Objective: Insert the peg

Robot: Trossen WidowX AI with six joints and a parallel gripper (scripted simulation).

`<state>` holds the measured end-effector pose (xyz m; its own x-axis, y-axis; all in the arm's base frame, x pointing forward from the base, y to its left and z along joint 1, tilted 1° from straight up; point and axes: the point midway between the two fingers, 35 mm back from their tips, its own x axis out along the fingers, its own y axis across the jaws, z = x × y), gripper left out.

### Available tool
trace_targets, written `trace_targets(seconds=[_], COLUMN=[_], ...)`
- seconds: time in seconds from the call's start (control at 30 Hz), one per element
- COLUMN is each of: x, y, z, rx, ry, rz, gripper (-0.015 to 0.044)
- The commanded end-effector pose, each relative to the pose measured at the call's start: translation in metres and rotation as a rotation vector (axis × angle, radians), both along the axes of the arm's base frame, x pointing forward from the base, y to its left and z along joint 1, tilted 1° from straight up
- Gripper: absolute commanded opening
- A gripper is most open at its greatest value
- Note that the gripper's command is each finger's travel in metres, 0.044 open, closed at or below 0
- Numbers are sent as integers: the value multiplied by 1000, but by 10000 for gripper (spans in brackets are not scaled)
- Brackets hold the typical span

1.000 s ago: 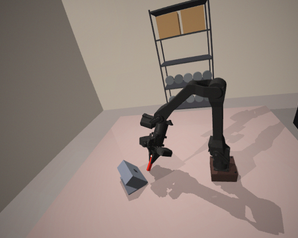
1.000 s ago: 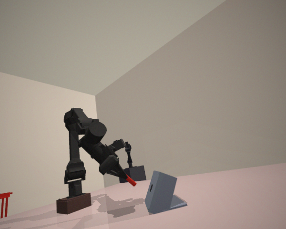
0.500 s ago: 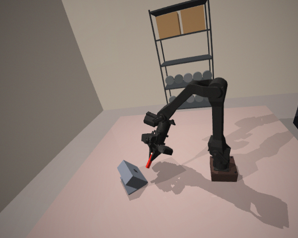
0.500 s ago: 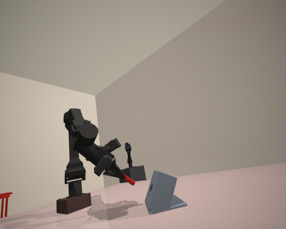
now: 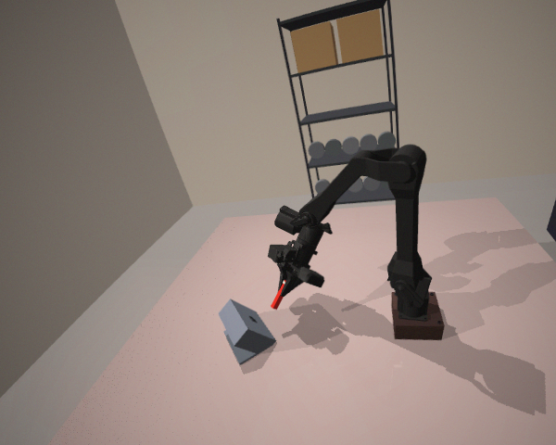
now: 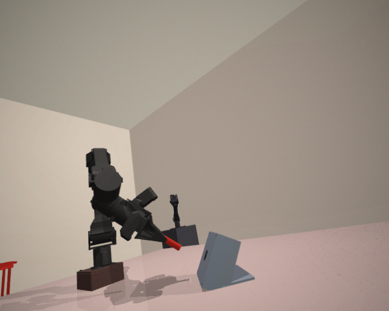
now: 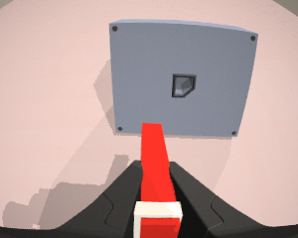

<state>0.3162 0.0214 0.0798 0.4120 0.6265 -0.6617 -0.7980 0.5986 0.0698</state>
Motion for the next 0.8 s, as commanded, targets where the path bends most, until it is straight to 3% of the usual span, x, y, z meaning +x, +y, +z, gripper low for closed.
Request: trace_targets(seconds=[0.0,0.77], x=[0,8], y=[-4,-13], z=[2,0], rx=[15,52], ry=[-30,-108], rz=[-5,-29], gripper=[0,0])
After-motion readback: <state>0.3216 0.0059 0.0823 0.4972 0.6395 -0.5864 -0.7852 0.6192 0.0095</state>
